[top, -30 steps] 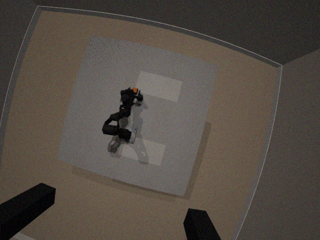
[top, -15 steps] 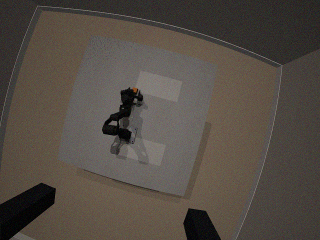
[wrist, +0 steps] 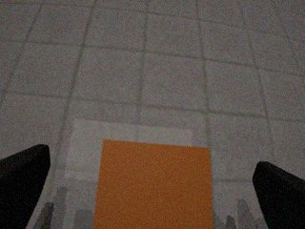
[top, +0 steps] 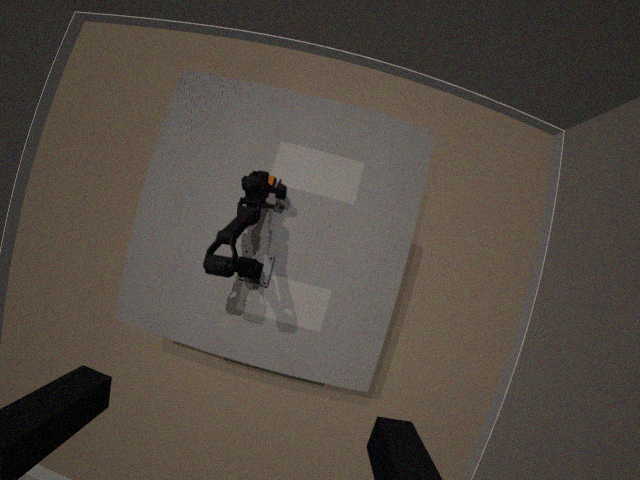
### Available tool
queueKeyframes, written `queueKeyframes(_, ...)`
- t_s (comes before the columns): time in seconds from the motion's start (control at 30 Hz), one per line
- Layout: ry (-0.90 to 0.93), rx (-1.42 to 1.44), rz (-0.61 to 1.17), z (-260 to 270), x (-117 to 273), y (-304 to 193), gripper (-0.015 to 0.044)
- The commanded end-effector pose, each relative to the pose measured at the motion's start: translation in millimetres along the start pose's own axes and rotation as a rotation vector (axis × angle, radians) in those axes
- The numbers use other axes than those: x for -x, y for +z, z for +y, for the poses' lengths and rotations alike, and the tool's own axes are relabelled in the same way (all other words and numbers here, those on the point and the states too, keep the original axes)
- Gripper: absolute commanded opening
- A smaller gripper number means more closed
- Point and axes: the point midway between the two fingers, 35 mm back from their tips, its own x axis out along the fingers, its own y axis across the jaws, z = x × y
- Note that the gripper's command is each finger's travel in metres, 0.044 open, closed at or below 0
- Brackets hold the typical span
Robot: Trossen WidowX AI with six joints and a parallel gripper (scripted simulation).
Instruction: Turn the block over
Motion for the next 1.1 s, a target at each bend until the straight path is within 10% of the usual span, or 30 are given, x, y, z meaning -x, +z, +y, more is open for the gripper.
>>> queueKeyframes(0.0, 0.014, -0.007, 0.249, 0, 53, 38, 0.044)
queueKeyframes(1.07, 0.011, -0.002, 0.582, 0, 57, 62, 0.044)
